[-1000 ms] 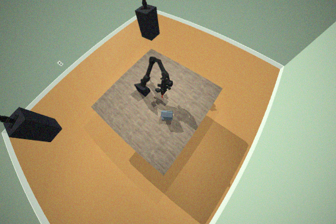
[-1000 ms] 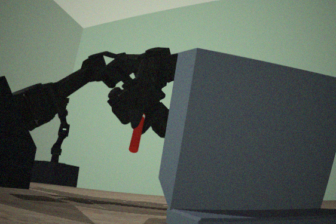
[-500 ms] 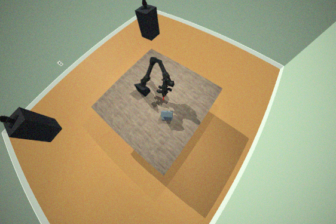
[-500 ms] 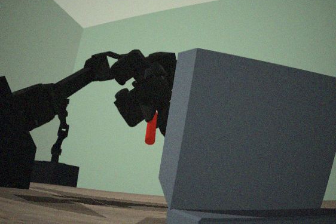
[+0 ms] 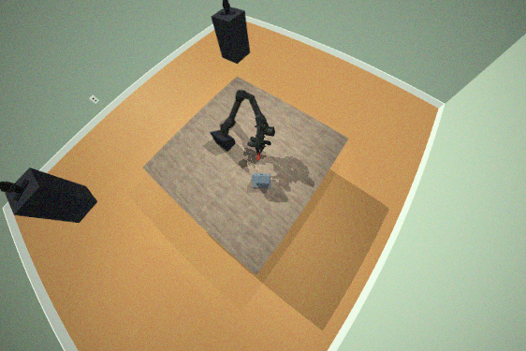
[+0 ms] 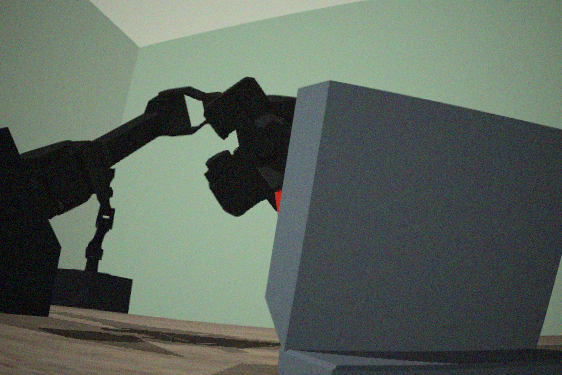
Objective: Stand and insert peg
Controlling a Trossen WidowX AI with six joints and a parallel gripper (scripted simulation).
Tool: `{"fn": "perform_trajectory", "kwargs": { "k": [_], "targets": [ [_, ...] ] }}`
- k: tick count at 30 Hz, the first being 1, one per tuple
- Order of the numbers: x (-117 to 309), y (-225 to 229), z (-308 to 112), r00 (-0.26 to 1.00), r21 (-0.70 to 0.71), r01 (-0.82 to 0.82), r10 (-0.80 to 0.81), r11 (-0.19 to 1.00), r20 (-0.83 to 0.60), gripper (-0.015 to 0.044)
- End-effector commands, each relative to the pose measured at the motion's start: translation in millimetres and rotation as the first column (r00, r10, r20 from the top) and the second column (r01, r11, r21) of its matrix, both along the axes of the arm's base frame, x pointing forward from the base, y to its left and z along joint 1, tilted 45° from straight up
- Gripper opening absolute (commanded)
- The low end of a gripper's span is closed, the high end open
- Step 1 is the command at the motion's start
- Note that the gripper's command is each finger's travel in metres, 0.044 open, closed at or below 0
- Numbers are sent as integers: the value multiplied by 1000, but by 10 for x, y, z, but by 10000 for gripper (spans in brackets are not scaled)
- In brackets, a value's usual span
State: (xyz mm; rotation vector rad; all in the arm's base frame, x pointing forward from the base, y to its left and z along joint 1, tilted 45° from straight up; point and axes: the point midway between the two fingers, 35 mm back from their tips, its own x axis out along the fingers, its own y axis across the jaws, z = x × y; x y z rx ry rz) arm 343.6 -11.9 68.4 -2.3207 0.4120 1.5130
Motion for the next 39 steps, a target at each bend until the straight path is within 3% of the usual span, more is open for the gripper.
{"fn": "perform_trajectory", "kwargs": {
  "k": [1,10,39],
  "targets": [
    [73,-23,-21,1000,-38,16,-15,999,20,0],
    [229,-62,5,996,-109,46,-37,993,85,0],
    [503,-173,-230,991,-145,66,-49,987,124,0]
  ]
}}
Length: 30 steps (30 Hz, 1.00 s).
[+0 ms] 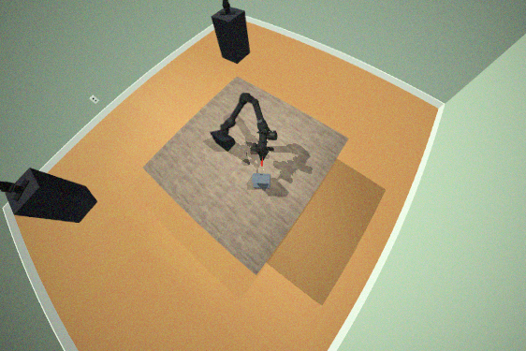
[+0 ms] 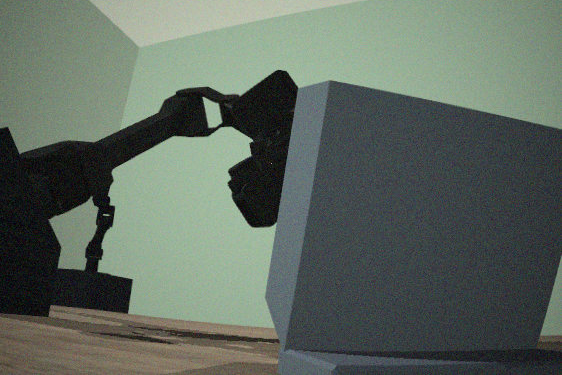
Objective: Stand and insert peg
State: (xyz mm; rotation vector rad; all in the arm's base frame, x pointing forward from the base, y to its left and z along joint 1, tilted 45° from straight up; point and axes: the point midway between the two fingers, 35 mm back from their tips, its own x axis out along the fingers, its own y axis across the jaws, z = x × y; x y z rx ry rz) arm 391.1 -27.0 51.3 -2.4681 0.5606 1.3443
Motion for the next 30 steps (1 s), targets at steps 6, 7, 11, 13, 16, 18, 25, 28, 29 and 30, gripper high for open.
{"fn": "perform_trajectory", "kwargs": {
  "k": [6,7,11,13,16,18,25,28,29,30],
  "targets": [
    [83,-46,-118,1000,-22,5,-5,1000,4,0],
    [92,-50,-128,1000,-23,6,-6,1000,6,0],
    [127,-65,-169,1000,-29,8,-8,1000,11,0],
    [143,-72,-189,1000,-32,10,-9,999,14,0],
    [160,-79,-212,1000,-35,12,-11,999,17,0],
    [166,-81,-220,1000,-36,13,-13,999,19,0],
    [183,-85,-251,1000,-38,19,-18,999,24,0],
    [185,-86,-252,1000,-38,19,-18,999,24,0],
    [188,-87,-256,1000,-38,19,-19,999,24,0],
    [192,-88,-261,1000,-38,20,-19,999,25,0]
  ]
}}
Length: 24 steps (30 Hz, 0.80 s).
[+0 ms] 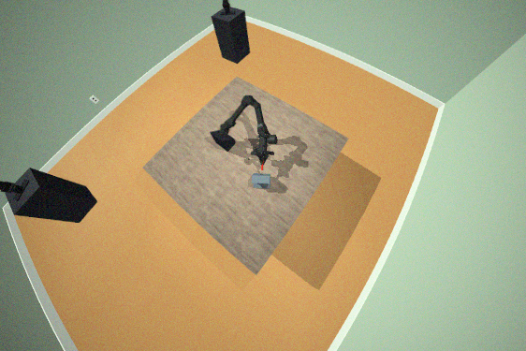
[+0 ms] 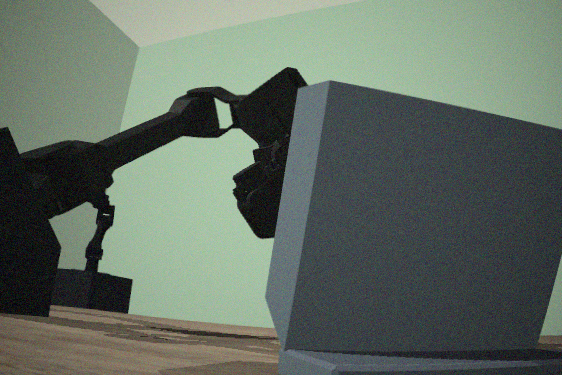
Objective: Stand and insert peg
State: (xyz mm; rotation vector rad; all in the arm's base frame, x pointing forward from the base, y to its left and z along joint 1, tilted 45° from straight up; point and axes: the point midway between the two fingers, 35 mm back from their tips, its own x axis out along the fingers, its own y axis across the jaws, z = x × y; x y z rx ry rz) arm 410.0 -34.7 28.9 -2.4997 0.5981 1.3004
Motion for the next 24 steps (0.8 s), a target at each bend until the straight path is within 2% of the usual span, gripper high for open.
{"fn": "perform_trajectory", "kwargs": {
  "k": [1,24],
  "targets": [
    [10,-13,-43,1000,-6,4,-4,1000,-5,0],
    [110,-58,-170,1000,-3,9,-9,1000,4,0]
  ]
}}
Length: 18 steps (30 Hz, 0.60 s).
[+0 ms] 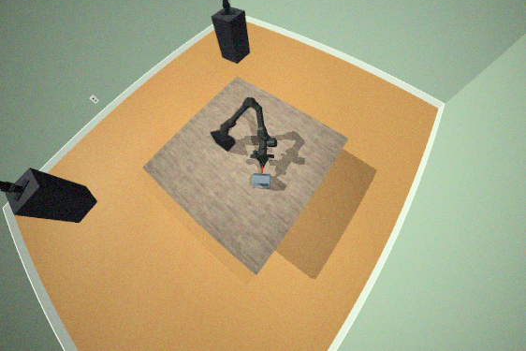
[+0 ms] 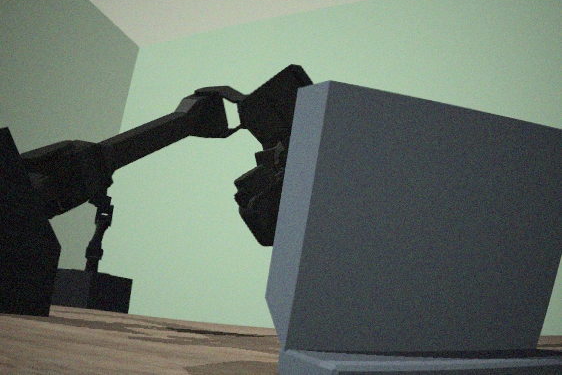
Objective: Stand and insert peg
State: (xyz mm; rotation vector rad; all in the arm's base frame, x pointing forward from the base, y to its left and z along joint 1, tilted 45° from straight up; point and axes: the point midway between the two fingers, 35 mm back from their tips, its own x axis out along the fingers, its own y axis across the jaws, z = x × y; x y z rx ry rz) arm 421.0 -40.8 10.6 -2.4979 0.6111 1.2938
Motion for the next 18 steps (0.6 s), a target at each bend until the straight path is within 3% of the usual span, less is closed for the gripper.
{"fn": "perform_trajectory", "kwargs": {
  "k": [1,18],
  "targets": [
    [0,2,13,1000,0,0,0,1000,2,0],
    [0,0,-25,1000,0,0,0,1000,2,0]
  ]
}}
